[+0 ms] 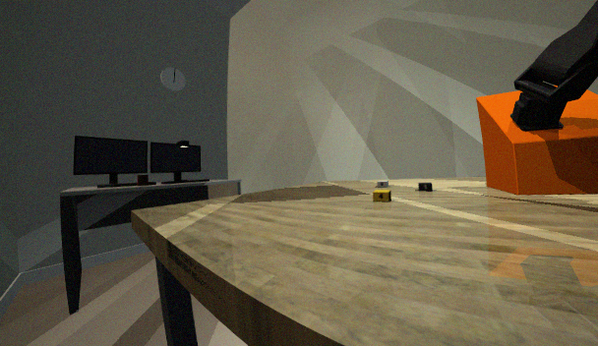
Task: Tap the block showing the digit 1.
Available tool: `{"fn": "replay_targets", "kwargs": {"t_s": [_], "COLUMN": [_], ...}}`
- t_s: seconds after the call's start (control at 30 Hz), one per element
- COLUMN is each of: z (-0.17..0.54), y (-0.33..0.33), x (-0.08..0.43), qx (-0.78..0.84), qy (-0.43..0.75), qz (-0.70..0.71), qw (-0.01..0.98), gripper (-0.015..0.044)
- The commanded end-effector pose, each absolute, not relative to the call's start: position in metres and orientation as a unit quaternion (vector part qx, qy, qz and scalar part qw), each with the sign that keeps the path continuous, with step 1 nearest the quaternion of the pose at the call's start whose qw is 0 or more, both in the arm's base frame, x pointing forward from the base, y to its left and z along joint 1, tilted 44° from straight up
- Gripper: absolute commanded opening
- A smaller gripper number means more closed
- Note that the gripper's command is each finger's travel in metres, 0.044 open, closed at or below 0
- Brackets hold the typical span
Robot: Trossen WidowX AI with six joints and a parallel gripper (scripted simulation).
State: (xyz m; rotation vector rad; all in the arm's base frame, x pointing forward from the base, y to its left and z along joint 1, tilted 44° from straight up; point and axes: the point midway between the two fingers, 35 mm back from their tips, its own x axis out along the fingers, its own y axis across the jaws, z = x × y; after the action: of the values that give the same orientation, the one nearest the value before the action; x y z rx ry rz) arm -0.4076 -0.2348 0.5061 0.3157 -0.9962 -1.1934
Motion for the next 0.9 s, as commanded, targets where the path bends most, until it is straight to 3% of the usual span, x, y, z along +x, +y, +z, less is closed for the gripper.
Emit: {"fn": "replay_targets", "kwargs": {"t_s": [0.0,0.4,0.87], "z": [0.506,0.431,0.31], "y": [-0.236,-0.394,-0.528], "x": [-0.407,-0.348,-0.185], "qx": [0.143,0.265,0.397], "qy": [-0.448,-0.435,-0.306], "qz": [-0.536,-0.505,-0.481], "qw": [0.702,0.697,0.719], "gripper": [0.04,0.04,0.04]}}
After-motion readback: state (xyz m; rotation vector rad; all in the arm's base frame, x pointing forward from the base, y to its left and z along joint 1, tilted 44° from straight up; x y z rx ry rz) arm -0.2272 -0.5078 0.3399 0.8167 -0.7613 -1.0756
